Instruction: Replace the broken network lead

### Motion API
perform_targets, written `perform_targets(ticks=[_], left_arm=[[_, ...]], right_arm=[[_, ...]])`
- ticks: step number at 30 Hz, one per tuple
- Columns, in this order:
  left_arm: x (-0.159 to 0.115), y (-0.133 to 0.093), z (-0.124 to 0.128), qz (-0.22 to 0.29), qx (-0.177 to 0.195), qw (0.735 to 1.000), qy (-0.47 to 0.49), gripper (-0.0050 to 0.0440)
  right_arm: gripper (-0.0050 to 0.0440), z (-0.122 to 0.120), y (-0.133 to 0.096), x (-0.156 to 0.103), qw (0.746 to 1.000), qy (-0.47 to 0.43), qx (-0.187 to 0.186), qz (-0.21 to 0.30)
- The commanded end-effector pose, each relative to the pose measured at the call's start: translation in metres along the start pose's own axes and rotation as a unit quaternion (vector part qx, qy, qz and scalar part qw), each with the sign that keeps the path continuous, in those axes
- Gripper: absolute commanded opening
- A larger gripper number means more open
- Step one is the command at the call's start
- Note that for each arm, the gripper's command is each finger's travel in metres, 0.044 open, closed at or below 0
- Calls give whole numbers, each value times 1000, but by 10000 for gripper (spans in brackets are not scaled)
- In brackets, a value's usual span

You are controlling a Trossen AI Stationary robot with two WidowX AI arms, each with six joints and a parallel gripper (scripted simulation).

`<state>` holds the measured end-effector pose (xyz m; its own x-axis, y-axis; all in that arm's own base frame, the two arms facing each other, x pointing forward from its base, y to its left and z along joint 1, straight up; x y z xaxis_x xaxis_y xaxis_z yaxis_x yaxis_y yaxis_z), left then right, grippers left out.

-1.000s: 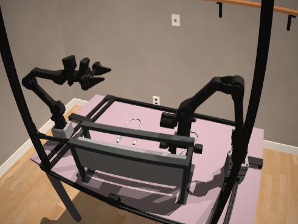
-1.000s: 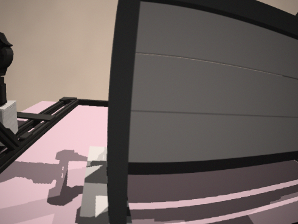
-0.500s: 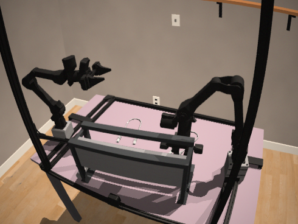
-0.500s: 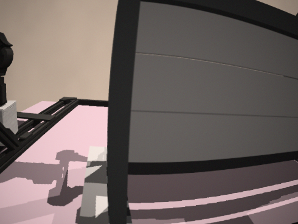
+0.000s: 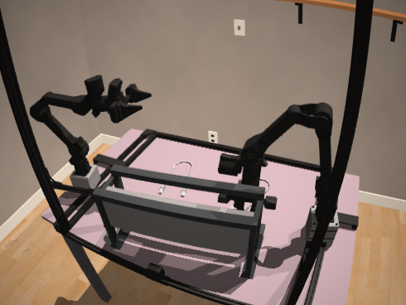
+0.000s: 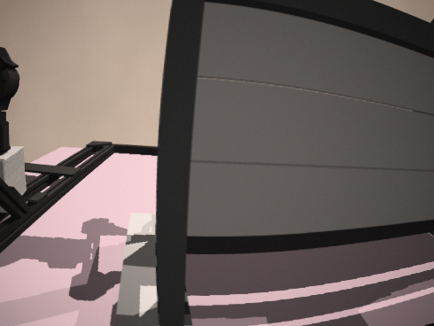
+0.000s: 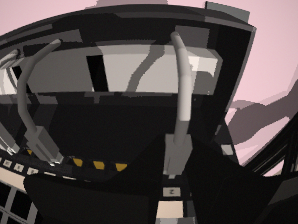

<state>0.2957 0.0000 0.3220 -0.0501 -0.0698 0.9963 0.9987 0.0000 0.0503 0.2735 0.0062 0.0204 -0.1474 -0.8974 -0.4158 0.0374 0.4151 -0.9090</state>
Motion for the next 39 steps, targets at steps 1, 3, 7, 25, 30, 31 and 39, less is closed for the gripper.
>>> perform_targets(ticks=[1, 3, 7, 25, 30, 31, 39], left_arm=[[0, 0, 0, 0, 0, 1000, 0, 440], [0, 0, 0, 0, 0, 1000, 0, 440], [0, 0, 0, 0, 0, 1000, 0, 440], [0, 0, 0, 0, 0, 1000, 0, 440], [0, 0, 0, 0, 0, 1000, 0, 440], [0, 0, 0, 0, 0, 1000, 0, 440], [0, 0, 0, 0, 0, 1000, 0, 440]], right_arm=[[0, 0, 0, 0, 1000, 0, 0, 0], [0, 0, 0, 0, 1000, 0, 0, 0], [0, 0, 0, 0, 1000, 0, 0, 0], [55, 0, 0, 0, 1000, 0, 0, 0], [55, 0, 0, 0, 1000, 0, 0, 0], [55, 0, 0, 0, 1000, 0, 0, 0], [55, 0, 0, 0, 1000, 0, 0, 0]])
Point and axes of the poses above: on each arm, the point midway between the two fingers, 35 mm back from their tips, its own y axis out along the fingers, its own z axis across the jaws, x = y × z, the point moved 2 cm from there along -y, back along the fingers, and after that the axes turned 4 degrees about y, right-handed, at the moved point
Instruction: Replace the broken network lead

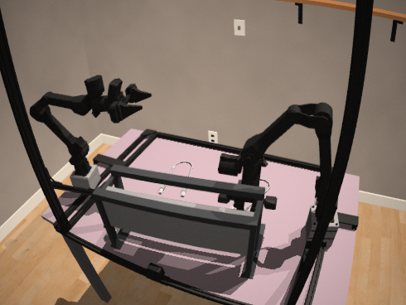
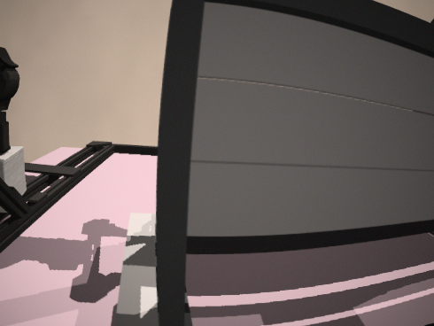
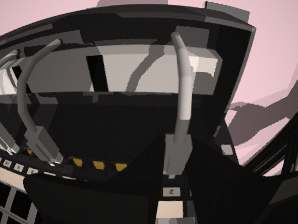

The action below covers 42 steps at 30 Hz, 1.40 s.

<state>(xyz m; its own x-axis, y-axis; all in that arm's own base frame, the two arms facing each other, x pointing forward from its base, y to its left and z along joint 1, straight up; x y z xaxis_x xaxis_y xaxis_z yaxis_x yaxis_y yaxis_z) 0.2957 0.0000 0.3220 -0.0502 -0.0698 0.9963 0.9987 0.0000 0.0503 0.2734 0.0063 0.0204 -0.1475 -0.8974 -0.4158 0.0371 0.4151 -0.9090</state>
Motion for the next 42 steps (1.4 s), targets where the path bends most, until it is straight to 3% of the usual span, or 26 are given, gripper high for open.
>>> perform_targets(ticks=[1, 8, 9, 25, 26, 42], left_arm=[[0, 0, 0, 0, 0, 1000, 0, 440], [0, 0, 0, 0, 0, 1000, 0, 440], [0, 0, 0, 0, 0, 1000, 0, 440], [0, 0, 0, 0, 0, 1000, 0, 440], [0, 0, 0, 0, 0, 1000, 0, 440], [0, 0, 0, 0, 0, 1000, 0, 440]], right_arm=[[55, 0, 0, 0, 1000, 0, 0, 0], [55, 0, 0, 0, 1000, 0, 0, 0], [55, 2, -17, 36, 1000, 0, 0, 0], [55, 2, -17, 36, 1000, 0, 0, 0], [55, 4, -18, 41, 999, -30, -13, 43], [55, 4, -18, 41, 999, -30, -13, 43]])
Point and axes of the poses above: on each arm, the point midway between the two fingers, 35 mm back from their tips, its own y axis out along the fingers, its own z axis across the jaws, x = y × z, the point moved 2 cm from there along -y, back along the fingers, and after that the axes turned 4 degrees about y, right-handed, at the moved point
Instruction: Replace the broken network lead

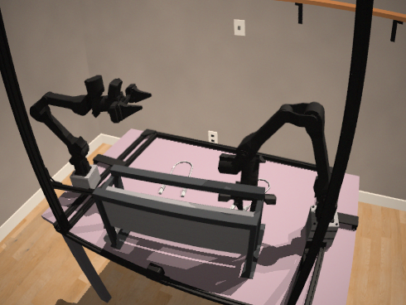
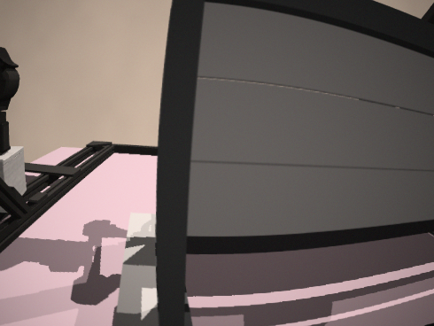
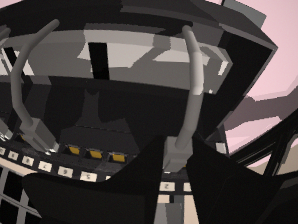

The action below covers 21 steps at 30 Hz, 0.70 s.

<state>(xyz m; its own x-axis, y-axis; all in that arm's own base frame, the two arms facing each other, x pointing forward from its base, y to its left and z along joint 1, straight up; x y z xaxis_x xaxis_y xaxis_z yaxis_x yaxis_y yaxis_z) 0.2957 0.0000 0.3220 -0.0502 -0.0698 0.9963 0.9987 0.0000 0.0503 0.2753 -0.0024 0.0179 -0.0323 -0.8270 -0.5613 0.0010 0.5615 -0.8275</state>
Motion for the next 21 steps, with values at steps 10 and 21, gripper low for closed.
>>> perform_targets(ticks=[10, 21], left_arm=[[0, 0, 0, 0, 0, 1000, 0, 440], [0, 0, 0, 0, 0, 1000, 0, 440]], right_arm=[[55, -1, 2, -5, 1000, 0, 0, 0], [176, 0, 0, -1, 1000, 11, 4, -5]])
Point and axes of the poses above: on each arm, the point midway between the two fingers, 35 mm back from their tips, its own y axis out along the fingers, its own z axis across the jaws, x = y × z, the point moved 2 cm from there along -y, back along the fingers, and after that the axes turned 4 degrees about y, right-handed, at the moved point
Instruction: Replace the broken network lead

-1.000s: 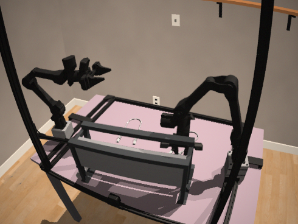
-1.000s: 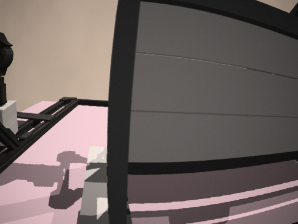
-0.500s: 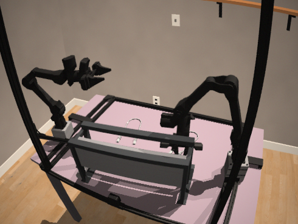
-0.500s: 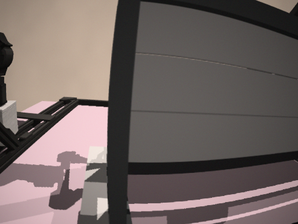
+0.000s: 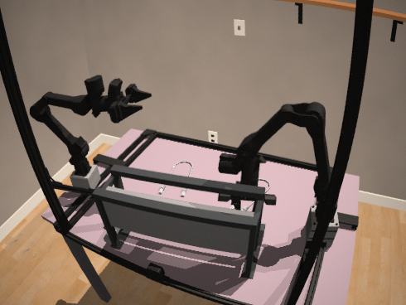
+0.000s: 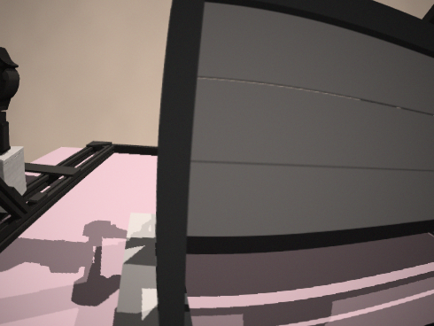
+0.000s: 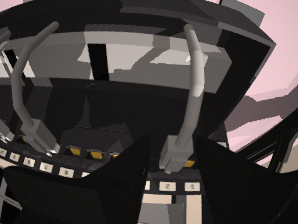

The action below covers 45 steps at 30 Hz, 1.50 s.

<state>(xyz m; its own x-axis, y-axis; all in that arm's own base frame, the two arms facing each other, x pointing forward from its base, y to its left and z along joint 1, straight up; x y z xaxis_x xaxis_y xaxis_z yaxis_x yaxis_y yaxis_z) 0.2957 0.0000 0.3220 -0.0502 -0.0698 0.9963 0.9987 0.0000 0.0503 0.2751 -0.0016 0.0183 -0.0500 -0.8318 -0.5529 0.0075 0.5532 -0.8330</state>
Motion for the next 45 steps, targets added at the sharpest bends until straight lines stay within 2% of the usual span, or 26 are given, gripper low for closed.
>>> perform_targets(ticks=[1, 30, 31, 45], left_arm=[[0, 0, 0, 0, 0, 1000, 0, 440], [0, 0, 0, 0, 0, 1000, 0, 440], [0, 0, 0, 0, 0, 1000, 0, 440], [0, 0, 0, 0, 0, 1000, 0, 440]], right_arm=[[176, 0, 0, 0, 1000, 2, 1, 0], [176, 0, 0, 0, 1000, 0, 0, 0], [176, -2, -59, -9, 1000, 0, 0, 0], [176, -2, -59, -9, 1000, 0, 0, 0]])
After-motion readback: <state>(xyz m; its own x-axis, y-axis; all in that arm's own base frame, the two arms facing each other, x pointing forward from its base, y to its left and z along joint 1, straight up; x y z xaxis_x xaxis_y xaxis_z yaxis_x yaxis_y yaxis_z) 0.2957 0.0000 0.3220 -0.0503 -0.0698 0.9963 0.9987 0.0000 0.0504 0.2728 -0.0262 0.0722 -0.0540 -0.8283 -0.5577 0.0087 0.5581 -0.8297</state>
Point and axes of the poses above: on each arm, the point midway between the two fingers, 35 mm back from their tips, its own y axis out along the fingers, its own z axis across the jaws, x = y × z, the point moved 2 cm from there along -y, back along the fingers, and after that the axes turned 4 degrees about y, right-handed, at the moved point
